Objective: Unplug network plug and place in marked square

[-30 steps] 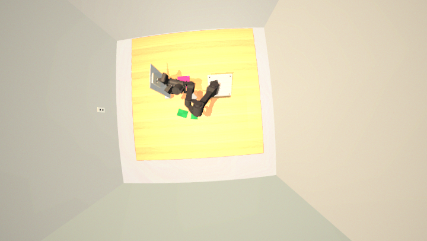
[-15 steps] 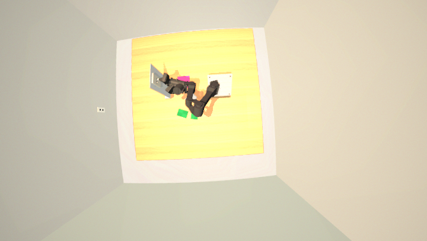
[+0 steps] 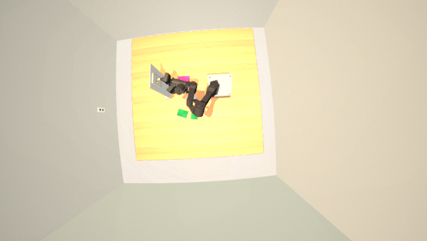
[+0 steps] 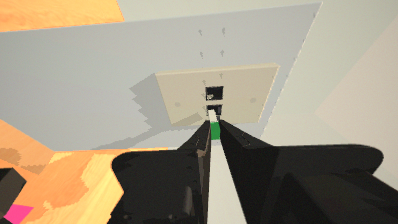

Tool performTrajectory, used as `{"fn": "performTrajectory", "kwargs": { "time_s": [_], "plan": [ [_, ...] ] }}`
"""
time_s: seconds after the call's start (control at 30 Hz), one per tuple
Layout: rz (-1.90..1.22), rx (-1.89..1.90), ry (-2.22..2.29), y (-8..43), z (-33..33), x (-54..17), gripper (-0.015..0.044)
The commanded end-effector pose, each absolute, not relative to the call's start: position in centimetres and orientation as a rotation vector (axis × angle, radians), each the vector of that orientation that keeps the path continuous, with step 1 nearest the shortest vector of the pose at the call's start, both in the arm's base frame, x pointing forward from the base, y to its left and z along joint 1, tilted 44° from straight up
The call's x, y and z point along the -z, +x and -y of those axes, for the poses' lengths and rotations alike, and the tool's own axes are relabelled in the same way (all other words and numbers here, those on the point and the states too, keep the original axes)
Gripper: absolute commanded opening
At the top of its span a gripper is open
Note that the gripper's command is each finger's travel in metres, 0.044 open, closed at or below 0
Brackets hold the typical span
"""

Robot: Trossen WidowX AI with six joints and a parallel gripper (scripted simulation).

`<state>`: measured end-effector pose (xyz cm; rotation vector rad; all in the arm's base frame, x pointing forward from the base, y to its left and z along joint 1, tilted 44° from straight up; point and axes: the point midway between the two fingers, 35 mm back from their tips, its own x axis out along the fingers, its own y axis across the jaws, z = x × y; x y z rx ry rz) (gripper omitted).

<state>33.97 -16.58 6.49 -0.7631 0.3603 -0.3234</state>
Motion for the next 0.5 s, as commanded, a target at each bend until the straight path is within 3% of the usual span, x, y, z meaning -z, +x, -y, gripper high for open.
{"fn": "performTrajectory", "kwargs": {
  "time_s": [0.0, 0.47],
  "plan": [
    [-0.359, 0.319, -0.761, 33.66, 16.42, -6.47, 0.0],
    [-0.359, 0.319, -0.761, 32.8, 16.27, -6.42, 0.0]
  ]
}}
